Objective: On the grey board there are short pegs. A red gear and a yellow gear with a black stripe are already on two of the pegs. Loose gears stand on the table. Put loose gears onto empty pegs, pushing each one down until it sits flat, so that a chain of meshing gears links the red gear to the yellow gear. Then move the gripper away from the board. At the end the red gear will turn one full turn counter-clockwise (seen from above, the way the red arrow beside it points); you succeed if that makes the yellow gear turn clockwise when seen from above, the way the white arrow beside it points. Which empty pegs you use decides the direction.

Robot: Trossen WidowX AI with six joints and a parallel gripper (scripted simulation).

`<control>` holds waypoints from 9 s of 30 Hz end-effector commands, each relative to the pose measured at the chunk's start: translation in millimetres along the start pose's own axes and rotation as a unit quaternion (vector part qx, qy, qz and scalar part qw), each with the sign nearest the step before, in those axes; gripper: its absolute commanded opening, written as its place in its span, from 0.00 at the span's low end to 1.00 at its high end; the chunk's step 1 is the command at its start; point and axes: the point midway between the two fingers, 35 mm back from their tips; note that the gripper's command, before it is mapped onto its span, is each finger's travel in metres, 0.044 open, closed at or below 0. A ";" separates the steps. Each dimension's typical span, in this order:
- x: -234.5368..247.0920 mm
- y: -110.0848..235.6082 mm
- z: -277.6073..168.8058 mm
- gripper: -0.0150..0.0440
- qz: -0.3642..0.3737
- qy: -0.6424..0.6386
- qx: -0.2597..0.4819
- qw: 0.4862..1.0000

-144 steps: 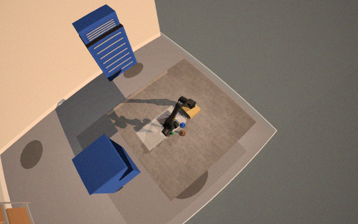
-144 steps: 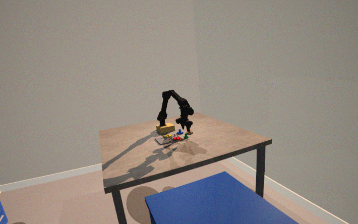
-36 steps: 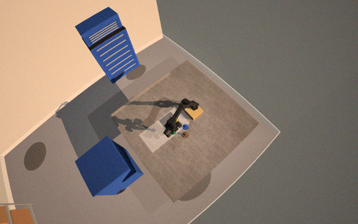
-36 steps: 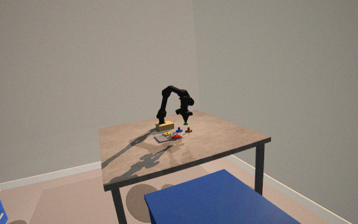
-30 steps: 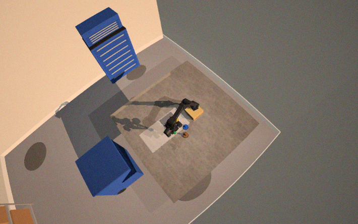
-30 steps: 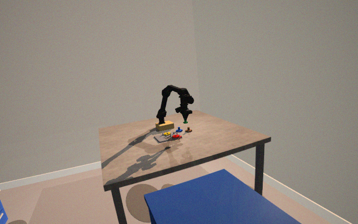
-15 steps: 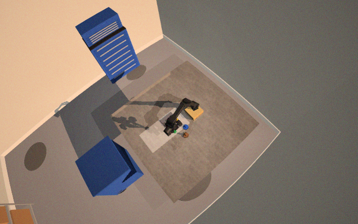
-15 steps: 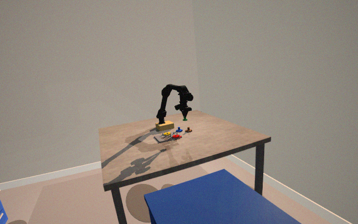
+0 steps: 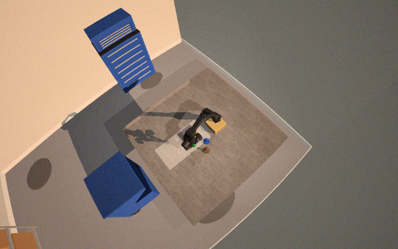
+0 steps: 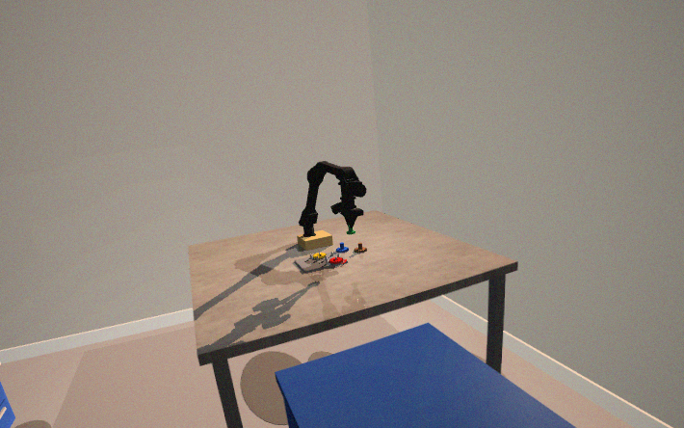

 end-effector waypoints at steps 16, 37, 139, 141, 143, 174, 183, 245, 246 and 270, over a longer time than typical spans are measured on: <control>-9.5 -18.6 16.2 0.25 0.004 0.003 -0.001 1.000; -23.8 -40.9 32.6 0.25 0.003 0.003 -0.001 1.000; -47.0 -114.4 52.1 0.25 0.001 -0.002 -0.002 1.000; -47.2 -114.9 52.0 0.25 0.001 0.028 -0.002 1.000; -47.4 -115.3 52.0 0.25 0.001 0.056 -0.002 0.998; -47.4 -69.2 51.3 0.49 0.001 0.001 -0.002 1.000; -47.3 -77.7 -4.7 0.85 0.003 0.406 0.000 0.914; -66.3 -126.2 -97.5 1.00 0.005 0.879 0.002 0.477; -66.4 -126.9 -97.5 1.00 0.005 0.879 0.002 0.477; -66.4 -127.2 -97.5 0.28 0.005 0.879 0.002 0.477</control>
Point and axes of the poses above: the point midway between the two fingers, 35 mm back from their tips, its own y axis back along the fingers, its own x axis across the jaws, z = x × y, and after that the axes turned 10 degrees about y, right-handed
